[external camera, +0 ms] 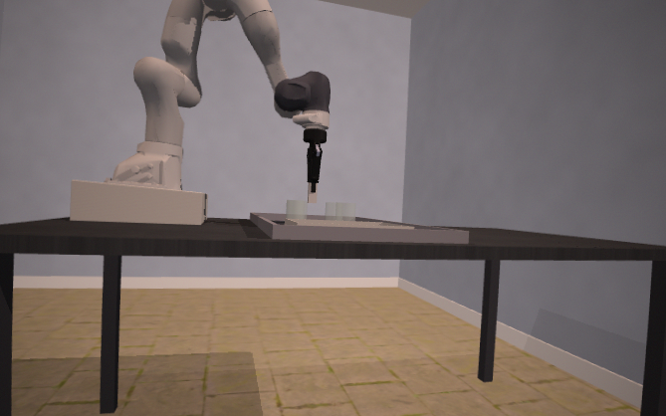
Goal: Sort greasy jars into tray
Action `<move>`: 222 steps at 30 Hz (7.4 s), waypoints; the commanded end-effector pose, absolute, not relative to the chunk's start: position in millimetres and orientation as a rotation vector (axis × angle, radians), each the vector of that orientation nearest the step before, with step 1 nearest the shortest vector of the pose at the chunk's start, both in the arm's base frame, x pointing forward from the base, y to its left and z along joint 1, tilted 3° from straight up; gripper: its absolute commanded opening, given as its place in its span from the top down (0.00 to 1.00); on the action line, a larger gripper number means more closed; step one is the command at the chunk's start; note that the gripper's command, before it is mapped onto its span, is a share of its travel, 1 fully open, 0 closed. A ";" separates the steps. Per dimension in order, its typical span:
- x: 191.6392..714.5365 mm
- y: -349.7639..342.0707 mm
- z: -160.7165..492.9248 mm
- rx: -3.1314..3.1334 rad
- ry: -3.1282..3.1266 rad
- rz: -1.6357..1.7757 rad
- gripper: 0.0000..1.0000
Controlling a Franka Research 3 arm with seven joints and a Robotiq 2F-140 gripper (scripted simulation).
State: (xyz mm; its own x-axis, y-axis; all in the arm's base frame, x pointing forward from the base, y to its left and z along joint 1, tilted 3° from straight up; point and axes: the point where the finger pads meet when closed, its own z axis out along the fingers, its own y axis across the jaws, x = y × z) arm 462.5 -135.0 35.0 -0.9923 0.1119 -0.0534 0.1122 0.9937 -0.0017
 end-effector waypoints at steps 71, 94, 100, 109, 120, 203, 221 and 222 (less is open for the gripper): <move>487.9 -136.9 26.3 0.165 3.088 -0.005 1.00; 484.2 -136.5 102.6 0.165 3.088 -0.005 1.00; 490.4 -104.2 102.8 0.165 3.088 -0.005 1.00; 502.9 -39.6 103.0 0.165 3.088 -0.005 1.00; 515.7 25.0 98.4 0.165 3.088 -0.005 1.00; 513.4 25.2 26.6 0.165 3.088 -0.005 1.00; 511.2 25.4 26.5 0.165 3.088 -0.005 1.00; 511.1 25.4 26.5 0.165 3.088 -0.005 1.00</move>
